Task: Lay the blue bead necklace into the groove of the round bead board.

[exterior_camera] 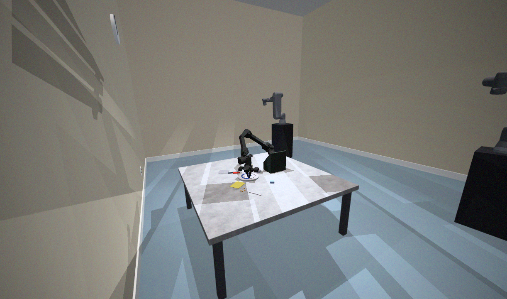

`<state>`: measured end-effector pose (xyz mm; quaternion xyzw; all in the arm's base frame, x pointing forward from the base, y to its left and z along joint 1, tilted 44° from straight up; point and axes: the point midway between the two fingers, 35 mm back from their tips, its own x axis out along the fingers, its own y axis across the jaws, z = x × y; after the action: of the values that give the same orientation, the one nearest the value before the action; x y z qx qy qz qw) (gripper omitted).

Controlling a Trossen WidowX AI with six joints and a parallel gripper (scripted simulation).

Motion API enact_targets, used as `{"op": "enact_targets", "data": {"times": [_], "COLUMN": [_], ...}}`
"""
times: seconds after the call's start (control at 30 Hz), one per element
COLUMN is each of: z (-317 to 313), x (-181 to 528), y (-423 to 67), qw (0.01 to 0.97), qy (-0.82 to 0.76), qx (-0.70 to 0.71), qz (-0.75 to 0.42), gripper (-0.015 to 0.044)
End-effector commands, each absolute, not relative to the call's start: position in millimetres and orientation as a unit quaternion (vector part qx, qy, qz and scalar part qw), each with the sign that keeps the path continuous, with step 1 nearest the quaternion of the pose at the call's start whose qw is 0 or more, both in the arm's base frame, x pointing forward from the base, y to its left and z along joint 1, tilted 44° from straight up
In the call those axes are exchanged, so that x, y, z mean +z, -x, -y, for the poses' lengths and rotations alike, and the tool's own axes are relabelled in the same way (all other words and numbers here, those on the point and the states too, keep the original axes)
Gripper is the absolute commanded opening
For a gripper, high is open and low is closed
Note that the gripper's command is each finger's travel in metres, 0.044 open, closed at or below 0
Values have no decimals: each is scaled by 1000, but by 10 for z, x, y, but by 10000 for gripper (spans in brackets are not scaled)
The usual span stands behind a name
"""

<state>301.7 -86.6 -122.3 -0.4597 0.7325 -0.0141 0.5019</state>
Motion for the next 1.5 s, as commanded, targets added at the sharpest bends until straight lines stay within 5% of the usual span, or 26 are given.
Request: {"op": "enact_targets", "data": {"times": [0.0,0.83,1.37,1.47], "z": [841,789,736,743], "x": [-1192,-1349,-1293,-1288], "y": [-3029,-2984,-2991,-2989], "qw": [502,502,503,502], "qy": [462,461,461,461], "qx": [-16,-16,-16,-16], "qz": [-731,-731,-731,-731], "gripper": [0,0,420,440]}}
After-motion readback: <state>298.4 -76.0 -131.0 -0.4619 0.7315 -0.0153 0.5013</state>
